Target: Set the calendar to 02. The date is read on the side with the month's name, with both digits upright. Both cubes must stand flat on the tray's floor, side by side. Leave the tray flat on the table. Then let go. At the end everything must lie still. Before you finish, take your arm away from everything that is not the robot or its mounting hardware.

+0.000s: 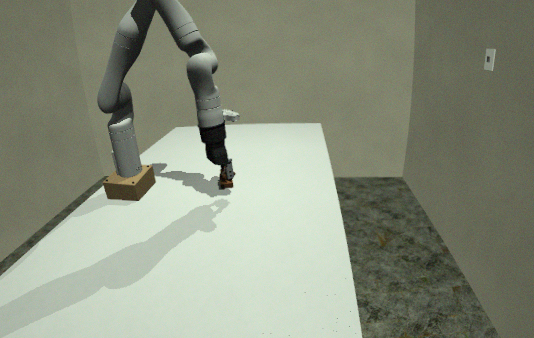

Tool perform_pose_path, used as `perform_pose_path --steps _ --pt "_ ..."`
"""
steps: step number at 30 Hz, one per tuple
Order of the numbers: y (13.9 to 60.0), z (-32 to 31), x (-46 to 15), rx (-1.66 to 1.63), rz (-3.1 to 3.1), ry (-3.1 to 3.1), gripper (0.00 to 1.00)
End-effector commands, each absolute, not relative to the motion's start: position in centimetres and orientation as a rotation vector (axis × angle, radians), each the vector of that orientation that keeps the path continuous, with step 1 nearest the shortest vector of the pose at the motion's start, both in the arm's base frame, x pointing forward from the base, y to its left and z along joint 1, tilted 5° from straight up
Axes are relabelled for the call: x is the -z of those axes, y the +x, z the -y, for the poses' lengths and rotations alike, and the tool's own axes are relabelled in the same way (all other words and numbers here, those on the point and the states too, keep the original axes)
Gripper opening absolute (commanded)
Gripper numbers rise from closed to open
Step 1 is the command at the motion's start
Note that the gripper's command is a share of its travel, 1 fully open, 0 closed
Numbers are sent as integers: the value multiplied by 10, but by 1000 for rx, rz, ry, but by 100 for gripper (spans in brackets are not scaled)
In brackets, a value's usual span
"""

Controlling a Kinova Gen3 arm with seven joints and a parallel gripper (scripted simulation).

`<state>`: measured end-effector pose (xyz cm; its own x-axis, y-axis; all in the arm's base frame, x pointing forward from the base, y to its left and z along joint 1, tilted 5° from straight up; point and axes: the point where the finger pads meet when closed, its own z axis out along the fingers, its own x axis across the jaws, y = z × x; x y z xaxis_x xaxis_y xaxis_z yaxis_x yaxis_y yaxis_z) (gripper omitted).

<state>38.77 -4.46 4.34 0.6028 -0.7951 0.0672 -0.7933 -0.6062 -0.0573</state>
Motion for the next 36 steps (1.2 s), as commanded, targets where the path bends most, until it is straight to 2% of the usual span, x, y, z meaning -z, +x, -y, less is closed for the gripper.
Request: perform_pose_path --steps 1,36 --pt "386 50 -43 134 -1400 -2774 60" --pt "385 55 -49 287 -1317 -2623 60"
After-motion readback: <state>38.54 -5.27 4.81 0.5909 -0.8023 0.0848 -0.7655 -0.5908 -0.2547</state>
